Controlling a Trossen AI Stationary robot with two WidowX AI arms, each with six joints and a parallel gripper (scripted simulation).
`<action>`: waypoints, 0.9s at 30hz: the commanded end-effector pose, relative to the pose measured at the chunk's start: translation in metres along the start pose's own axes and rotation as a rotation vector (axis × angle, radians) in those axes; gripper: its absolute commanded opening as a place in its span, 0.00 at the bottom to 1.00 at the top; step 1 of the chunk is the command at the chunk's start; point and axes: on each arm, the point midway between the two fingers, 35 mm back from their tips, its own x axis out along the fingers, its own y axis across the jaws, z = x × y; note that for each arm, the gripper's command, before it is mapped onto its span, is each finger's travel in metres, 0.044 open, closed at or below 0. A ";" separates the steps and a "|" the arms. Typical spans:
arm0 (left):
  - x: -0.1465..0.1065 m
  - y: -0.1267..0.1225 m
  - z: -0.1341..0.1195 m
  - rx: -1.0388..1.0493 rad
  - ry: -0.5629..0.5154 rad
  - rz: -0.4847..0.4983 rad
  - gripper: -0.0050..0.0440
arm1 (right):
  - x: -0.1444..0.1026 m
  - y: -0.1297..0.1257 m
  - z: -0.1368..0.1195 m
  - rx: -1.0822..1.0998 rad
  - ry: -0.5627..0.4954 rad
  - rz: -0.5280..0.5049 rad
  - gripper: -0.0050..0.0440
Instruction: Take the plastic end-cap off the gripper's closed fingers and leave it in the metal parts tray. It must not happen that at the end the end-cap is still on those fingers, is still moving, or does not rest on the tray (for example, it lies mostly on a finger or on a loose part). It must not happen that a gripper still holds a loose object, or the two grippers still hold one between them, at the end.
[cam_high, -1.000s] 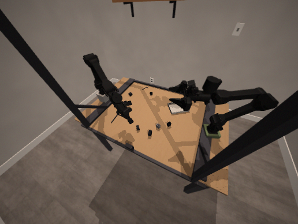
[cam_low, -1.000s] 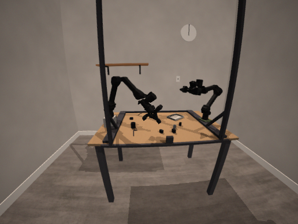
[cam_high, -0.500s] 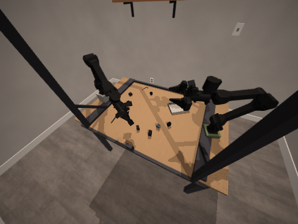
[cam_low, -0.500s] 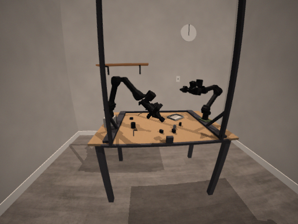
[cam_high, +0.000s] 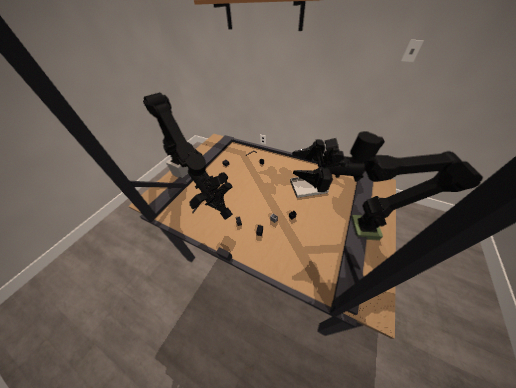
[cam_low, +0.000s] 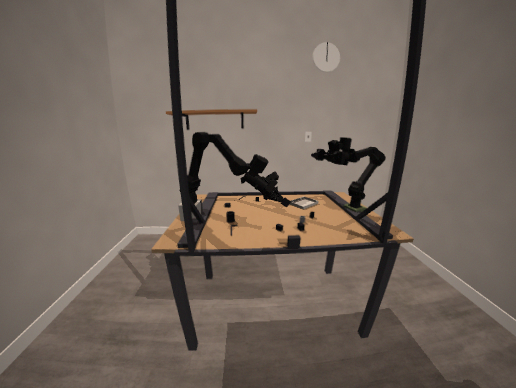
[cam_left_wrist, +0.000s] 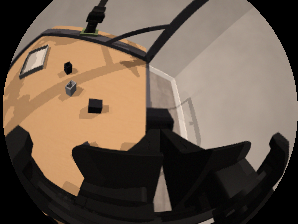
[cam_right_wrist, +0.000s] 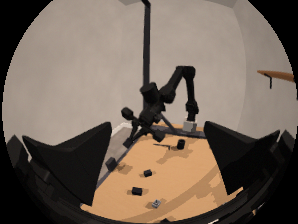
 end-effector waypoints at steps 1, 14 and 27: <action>-0.005 -0.013 0.013 0.098 -0.045 -0.045 0.10 | -0.001 0.000 0.007 -0.003 -0.018 -0.001 1.00; -0.010 -0.037 0.031 0.567 -0.202 -0.126 0.10 | -0.001 0.000 0.007 -0.003 -0.018 -0.001 1.00; -0.020 -0.057 0.047 0.959 -0.372 -0.139 0.10 | -0.001 0.000 0.007 -0.003 -0.018 -0.001 1.00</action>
